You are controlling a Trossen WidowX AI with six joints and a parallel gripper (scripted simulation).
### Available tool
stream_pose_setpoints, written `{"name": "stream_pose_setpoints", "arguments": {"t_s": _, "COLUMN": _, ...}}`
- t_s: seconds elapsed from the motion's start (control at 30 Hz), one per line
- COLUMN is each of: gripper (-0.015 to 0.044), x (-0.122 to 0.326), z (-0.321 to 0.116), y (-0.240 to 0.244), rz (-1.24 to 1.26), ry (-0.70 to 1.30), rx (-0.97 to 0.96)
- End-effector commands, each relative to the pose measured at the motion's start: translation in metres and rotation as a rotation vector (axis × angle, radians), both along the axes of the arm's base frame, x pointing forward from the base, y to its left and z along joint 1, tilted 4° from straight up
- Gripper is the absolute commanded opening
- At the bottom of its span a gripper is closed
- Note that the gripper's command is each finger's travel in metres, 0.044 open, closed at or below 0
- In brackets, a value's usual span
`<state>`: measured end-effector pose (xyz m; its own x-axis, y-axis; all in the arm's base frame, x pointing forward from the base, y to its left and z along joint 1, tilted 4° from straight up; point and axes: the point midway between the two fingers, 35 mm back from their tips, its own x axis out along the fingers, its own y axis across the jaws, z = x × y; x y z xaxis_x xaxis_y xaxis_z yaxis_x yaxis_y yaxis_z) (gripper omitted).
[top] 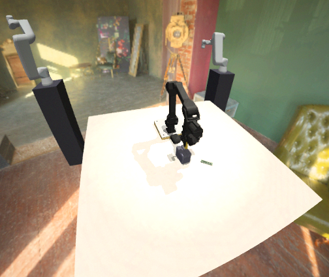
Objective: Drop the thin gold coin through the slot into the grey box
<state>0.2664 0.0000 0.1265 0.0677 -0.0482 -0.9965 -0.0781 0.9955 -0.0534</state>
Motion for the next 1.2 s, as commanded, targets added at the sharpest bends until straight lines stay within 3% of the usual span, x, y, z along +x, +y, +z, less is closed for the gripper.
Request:
{"name": "stream_pose_setpoints", "arguments": {"t_s": 0.0, "gripper": 0.0000, "x": 0.0005, "z": 0.0003, "y": 0.0001, "rz": -0.002, "ry": -0.001, "rx": -0.001}}
{"name": "stream_pose_setpoints", "arguments": {"t_s": 1.17, "gripper": 0.0000, "x": -0.0038, "z": -0.0066, "y": -0.0023, "rz": -0.001, "ry": -0.002, "rx": -0.001}}
